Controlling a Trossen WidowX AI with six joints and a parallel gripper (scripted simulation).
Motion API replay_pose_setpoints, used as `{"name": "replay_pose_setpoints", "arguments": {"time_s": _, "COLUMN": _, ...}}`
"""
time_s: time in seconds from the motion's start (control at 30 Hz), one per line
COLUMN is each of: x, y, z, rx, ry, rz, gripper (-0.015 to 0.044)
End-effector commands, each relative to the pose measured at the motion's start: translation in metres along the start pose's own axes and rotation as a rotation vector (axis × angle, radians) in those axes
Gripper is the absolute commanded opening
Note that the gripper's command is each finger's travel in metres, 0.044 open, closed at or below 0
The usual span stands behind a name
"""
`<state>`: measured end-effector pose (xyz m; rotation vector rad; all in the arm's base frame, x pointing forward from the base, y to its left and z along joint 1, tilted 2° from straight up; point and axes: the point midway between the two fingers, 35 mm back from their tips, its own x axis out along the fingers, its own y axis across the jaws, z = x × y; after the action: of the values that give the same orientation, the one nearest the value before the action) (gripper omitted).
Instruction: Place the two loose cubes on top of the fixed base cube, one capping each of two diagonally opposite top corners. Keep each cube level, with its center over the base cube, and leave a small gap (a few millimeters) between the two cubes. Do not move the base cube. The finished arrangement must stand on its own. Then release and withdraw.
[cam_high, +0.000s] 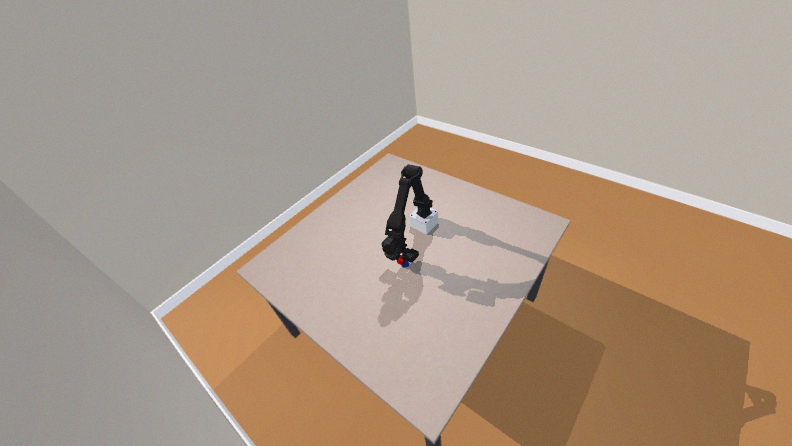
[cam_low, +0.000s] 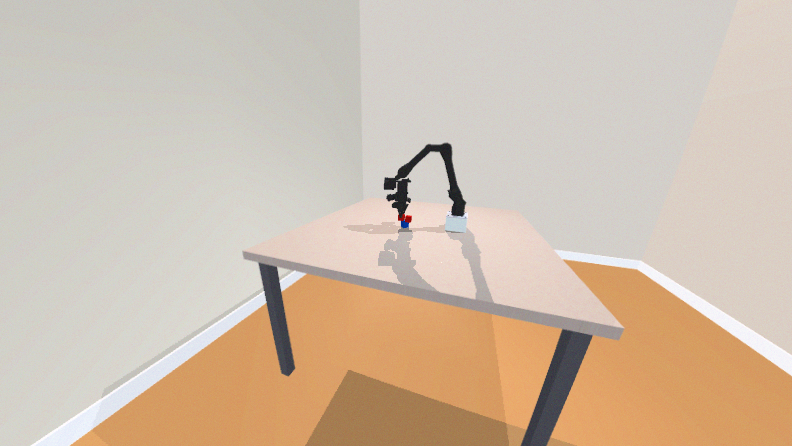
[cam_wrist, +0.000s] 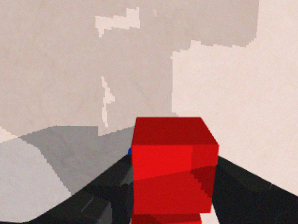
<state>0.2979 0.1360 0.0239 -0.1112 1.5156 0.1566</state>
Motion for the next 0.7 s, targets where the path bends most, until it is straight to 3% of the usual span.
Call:
{"name": "replay_pose_setpoints", "arguments": {"time_s": 0.0, "x": 0.0024, "y": 0.0004, "z": -0.0002, "rx": 0.006, "ry": 0.004, "rz": 0.003, "gripper": 0.0105}}
{"name": "replay_pose_setpoints", "arguments": {"time_s": 0.57, "x": 0.0027, "y": 0.0004, "z": -0.0002, "rx": 0.006, "ry": 0.004, "rz": 0.003, "gripper": 0.0105}}
{"name": "replay_pose_setpoints", "arguments": {"time_s": 0.67, "x": 0.0027, "y": 0.0004, "z": -0.0002, "rx": 0.006, "ry": 0.004, "rz": 0.003, "gripper": 0.0184}}
